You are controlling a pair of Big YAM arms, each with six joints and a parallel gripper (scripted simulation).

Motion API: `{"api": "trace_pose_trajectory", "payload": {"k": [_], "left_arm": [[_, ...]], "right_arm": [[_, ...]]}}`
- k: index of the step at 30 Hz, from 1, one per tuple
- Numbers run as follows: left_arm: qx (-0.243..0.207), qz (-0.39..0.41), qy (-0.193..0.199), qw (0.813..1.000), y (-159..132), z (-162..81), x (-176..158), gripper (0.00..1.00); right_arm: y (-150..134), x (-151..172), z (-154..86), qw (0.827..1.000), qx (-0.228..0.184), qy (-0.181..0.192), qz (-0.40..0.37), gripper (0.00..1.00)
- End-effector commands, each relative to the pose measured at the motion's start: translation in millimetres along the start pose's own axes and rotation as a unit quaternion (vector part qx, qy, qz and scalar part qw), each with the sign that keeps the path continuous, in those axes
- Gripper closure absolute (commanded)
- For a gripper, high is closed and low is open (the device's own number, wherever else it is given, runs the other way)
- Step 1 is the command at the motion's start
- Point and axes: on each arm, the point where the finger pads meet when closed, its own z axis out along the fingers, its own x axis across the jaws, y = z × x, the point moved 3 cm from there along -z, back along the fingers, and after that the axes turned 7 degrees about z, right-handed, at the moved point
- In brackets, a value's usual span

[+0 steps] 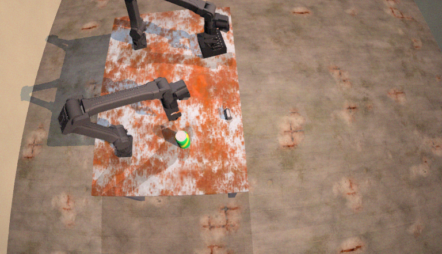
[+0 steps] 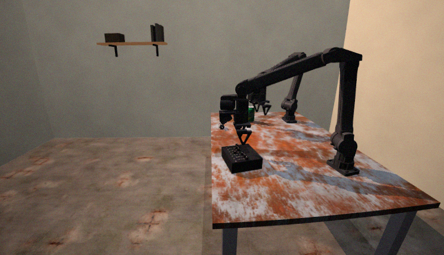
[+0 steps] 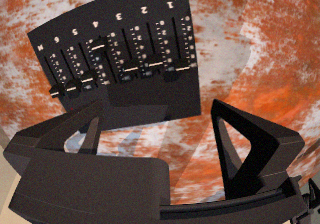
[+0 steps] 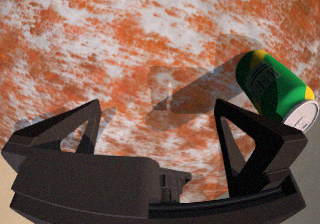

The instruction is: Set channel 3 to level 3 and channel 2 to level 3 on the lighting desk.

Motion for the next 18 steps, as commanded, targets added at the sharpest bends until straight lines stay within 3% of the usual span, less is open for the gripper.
{"api": "trace_pose_trajectory", "payload": {"k": [1,3,18], "left_arm": [[-0.038,-0.104,0.003,0.994,8.7,-18.6,-9.5,1.00],[-0.055,-0.104,-0.002,0.993,20.4,-32.2,-11.8,1.00],[-0.050,-0.106,-0.001,0.993,19.8,-29.0,-9.4,1.00]], "right_arm": [[10.1,1.8,-11.3,1.000,-0.016,0.003,0.000,0.00],[10.1,1.8,-11.3,1.000,-0.016,0.003,0.000,0.00],[10.1,1.8,-11.3,1.000,-0.016,0.003,0.000,0.00]]}}
